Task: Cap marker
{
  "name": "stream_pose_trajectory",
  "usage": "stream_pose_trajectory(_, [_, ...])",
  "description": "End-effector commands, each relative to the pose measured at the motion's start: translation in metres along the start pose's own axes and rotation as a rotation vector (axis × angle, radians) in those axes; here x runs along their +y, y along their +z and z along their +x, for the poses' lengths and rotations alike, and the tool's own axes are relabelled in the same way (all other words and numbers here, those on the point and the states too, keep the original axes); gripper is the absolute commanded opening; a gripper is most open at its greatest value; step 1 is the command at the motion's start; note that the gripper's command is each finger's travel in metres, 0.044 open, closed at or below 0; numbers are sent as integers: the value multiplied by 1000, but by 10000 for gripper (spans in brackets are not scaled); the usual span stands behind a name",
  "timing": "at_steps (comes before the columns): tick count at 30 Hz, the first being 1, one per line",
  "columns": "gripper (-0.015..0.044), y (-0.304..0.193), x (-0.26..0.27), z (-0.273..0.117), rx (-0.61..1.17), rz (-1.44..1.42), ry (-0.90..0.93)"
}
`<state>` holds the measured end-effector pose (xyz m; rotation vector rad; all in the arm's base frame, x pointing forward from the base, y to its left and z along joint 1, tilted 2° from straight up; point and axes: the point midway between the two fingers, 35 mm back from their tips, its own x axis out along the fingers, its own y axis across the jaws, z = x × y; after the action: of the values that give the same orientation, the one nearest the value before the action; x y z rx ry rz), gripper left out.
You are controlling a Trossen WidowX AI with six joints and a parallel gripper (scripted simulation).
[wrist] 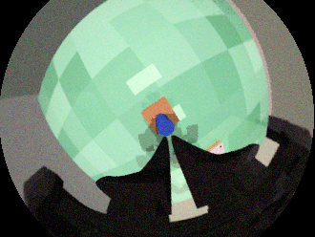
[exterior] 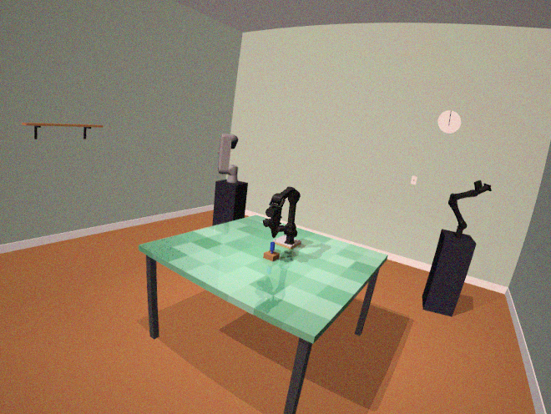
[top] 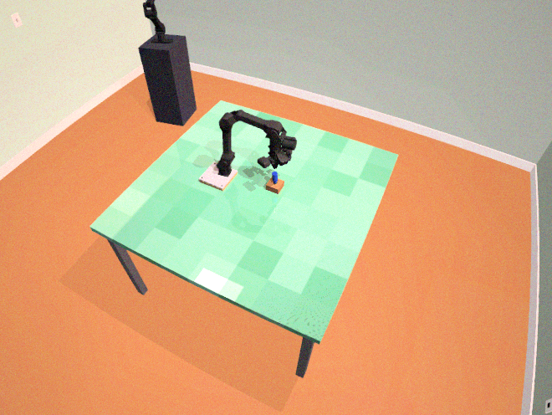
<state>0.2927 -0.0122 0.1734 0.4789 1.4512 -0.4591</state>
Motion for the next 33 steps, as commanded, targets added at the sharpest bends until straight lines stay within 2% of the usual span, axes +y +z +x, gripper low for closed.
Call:
stream_pose_trajectory(1, [0,-1,-1,4,2,-430,3])
stream_pose_trajectory(16, [0,-1,-1,6,2,-430,3])
stream_pose_trajectory(33, [0,-1,-1,28,2,-430,3])
